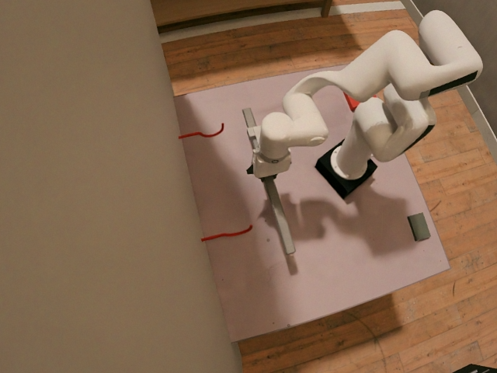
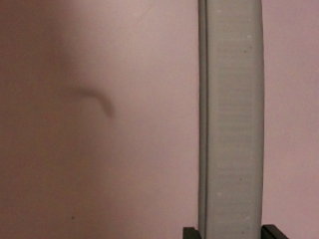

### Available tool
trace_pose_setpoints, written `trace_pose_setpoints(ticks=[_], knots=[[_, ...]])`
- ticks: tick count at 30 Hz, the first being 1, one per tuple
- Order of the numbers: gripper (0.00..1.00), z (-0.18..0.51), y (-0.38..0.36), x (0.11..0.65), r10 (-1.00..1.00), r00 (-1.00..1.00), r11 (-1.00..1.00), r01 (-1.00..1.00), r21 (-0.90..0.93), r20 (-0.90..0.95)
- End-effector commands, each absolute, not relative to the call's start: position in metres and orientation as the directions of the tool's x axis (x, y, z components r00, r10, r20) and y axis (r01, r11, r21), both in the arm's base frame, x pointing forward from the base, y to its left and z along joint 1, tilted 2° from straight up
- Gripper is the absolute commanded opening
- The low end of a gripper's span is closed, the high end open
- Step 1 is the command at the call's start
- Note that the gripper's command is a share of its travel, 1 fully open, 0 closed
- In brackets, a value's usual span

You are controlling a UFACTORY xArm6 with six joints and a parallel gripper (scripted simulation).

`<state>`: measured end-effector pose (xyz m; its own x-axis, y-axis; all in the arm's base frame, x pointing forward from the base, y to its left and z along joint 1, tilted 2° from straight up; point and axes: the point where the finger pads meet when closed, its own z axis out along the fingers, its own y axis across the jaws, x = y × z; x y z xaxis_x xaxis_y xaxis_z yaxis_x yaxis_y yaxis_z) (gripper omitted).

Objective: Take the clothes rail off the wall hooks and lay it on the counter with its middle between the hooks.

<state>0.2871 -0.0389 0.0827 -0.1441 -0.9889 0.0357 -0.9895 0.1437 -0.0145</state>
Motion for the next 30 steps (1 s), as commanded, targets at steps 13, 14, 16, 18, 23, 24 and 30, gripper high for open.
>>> trace_pose_setpoints(ticks=[13, 14, 16, 18, 23, 24, 30], knots=[[0.0, 0.058, -0.04, 0.289, -0.989, -0.144, 0.144, -0.989, -0.018, 0.036], [0.0, 0.058, -0.04, 0.289, -0.989, -0.144, 0.144, -0.989, -0.018, 0.036], [0.0, 0.057, -0.04, 0.289, -0.989, -0.144, 0.144, -0.989, -0.018, 0.036], [0.0, 0.053, -0.04, 0.289, -0.989, -0.144, 0.144, -0.989, -0.018, 0.036], [0.0, 0.045, -0.041, 0.289, -0.989, -0.144, 0.144, -0.989, -0.018, 0.036], [0.0, 0.043, -0.041, 0.289, -0.989, -0.144, 0.144, -0.989, -0.018, 0.036], [0.0, 0.033, -0.041, 0.289, -0.989, -0.144, 0.144, -0.989, -0.018, 0.036]])
